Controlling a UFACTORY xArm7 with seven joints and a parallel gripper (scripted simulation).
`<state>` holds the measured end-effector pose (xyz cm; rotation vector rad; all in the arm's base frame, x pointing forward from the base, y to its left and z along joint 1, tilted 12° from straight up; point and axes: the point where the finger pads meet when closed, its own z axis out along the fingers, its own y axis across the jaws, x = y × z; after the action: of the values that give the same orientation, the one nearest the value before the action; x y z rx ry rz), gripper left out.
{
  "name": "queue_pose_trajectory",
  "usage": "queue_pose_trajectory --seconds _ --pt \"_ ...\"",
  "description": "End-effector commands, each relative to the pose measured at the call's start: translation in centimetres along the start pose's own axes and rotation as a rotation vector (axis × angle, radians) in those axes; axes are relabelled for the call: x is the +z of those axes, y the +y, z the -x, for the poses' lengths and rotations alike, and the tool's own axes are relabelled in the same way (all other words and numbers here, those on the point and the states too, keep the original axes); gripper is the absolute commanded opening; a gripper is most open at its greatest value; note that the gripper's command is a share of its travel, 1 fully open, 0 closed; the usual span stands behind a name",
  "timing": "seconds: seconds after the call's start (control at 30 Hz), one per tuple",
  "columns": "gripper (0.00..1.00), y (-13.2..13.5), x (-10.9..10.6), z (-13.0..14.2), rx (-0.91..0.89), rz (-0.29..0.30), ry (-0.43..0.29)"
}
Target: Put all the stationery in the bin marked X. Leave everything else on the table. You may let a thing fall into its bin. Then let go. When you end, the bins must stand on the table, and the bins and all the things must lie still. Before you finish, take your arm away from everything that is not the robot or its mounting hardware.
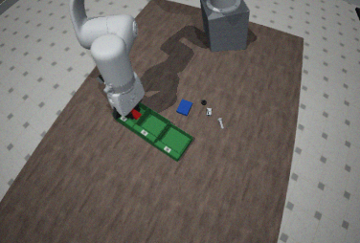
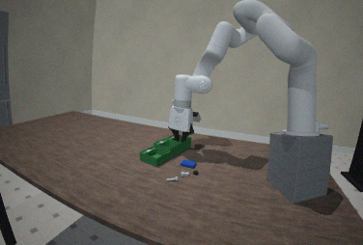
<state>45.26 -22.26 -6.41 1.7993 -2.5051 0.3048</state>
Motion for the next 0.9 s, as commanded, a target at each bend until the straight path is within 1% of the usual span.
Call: queue_pose_trajectory --seconds 0.0,0.33,0.87 --pt "0.29 -0.2 -0.1 0.0 0.000 -0.004 0.000" --pt "0.29 -0.2 -0.1 0.0 0.000 -0.004 0.000" --pt "0.29 -0.2 -2.0 0.0 0.000 -0.004 0.000"
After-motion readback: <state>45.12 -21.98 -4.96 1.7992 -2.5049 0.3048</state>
